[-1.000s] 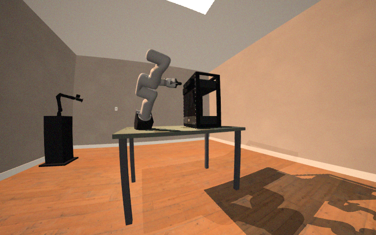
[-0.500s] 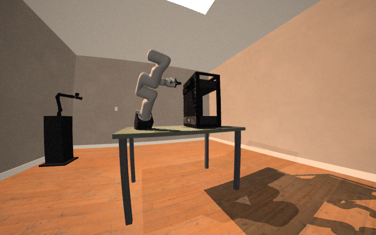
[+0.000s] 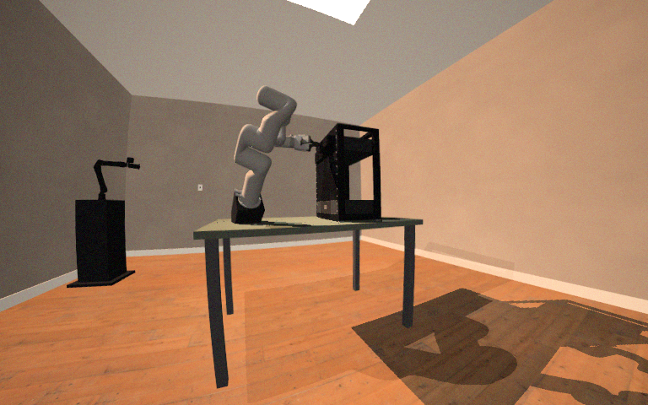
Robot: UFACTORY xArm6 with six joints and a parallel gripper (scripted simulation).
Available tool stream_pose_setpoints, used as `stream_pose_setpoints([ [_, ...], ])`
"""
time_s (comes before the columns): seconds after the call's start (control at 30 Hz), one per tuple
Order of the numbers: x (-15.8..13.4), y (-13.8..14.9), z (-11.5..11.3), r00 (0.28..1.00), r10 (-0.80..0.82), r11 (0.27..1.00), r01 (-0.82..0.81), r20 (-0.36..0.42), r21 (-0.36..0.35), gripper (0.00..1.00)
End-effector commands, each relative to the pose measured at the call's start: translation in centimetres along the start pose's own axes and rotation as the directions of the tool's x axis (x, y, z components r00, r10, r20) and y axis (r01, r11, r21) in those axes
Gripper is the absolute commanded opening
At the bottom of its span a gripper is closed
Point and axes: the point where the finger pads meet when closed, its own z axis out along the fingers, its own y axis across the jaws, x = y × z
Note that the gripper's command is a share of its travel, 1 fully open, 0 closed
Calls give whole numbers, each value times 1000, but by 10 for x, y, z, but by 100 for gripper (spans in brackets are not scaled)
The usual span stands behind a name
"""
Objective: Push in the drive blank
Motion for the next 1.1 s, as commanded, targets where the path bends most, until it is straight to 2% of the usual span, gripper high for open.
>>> stream_pose_setpoints([
  [0.0, 0, -2, 3, 1000, 3, 1000, -3, 1, 1, 0],
  [1.07, 0, -2, 17, 1000, 3, 1000, -3, 1, 1, 0],
])
